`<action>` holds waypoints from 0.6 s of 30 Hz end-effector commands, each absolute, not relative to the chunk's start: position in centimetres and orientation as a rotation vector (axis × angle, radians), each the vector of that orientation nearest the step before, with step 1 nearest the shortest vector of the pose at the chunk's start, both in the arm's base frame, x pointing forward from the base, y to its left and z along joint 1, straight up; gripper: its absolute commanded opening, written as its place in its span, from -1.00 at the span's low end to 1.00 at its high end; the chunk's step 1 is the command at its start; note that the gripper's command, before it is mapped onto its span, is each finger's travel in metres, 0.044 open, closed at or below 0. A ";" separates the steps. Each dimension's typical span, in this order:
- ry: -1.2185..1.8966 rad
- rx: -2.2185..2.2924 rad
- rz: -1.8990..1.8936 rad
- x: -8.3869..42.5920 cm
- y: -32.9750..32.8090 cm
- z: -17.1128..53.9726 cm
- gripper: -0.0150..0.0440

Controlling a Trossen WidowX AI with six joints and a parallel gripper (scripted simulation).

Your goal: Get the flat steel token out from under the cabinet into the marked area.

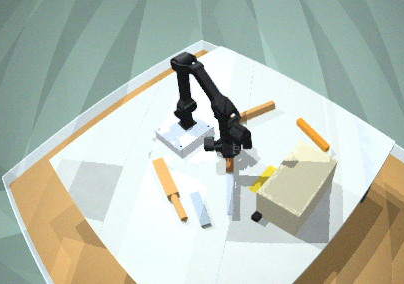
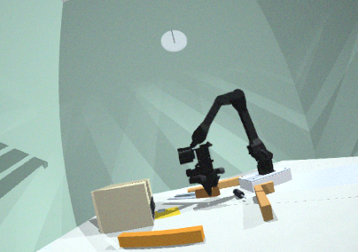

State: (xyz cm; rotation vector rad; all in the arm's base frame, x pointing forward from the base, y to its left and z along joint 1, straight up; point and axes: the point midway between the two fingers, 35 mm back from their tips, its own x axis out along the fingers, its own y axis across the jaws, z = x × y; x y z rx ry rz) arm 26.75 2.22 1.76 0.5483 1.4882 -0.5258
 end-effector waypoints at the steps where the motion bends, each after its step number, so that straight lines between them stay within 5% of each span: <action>1: 1.480 0.546 -0.523 26.9 1.8 1.8 -0.49; 18: 1.479 0.545 -0.524 26.9 0.0 1.8 -0.49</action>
